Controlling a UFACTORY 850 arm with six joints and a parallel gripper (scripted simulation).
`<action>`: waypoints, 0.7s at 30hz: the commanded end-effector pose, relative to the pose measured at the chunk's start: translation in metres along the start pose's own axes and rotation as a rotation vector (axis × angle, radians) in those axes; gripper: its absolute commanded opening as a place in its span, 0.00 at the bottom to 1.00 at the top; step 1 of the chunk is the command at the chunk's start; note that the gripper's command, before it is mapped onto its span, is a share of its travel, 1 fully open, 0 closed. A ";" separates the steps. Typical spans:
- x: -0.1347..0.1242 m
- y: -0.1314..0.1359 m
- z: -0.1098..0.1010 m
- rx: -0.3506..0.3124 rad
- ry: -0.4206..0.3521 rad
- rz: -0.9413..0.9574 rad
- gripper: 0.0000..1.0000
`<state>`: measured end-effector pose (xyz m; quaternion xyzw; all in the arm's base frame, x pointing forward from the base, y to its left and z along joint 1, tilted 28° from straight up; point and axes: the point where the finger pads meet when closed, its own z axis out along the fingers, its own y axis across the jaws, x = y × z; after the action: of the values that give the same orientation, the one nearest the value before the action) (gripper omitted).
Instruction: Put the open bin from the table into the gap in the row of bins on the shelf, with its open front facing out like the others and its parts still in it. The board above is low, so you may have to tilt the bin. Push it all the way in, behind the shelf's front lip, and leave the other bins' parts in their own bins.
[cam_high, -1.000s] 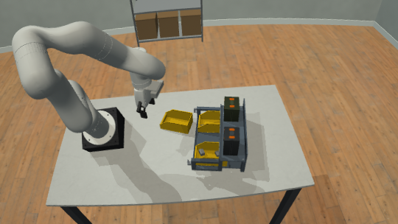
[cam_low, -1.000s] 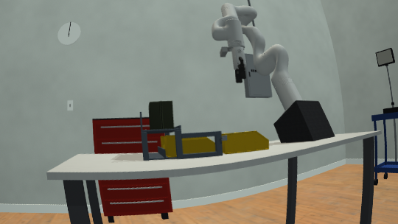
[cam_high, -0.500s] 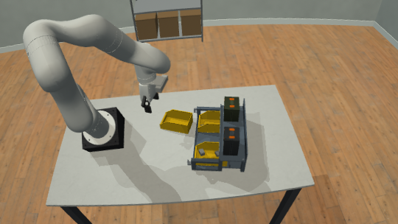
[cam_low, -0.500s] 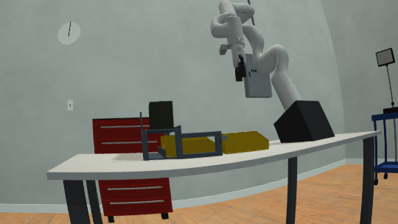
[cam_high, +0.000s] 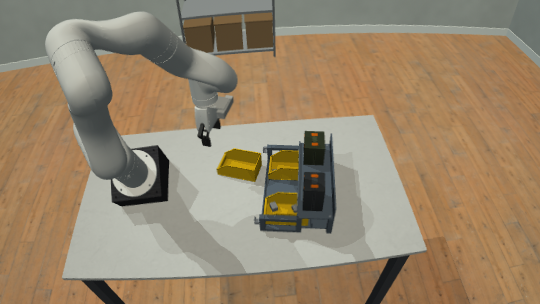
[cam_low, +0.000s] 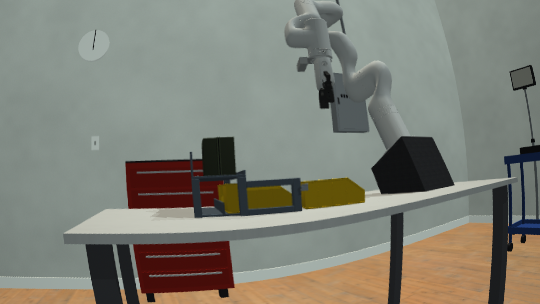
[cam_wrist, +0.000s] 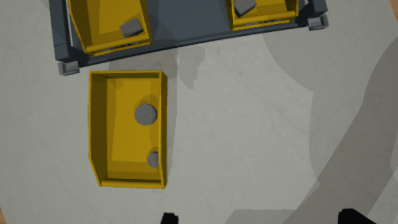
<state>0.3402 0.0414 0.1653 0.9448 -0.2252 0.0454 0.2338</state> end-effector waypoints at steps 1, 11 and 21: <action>0.007 -0.039 0.000 0.001 0.001 0.000 1.00; 0.007 -0.039 0.000 0.001 0.001 0.000 1.00; 0.014 -0.088 0.000 0.001 0.001 0.000 1.00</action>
<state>0.3842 0.0971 0.1353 0.9451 -0.2243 0.0456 0.2331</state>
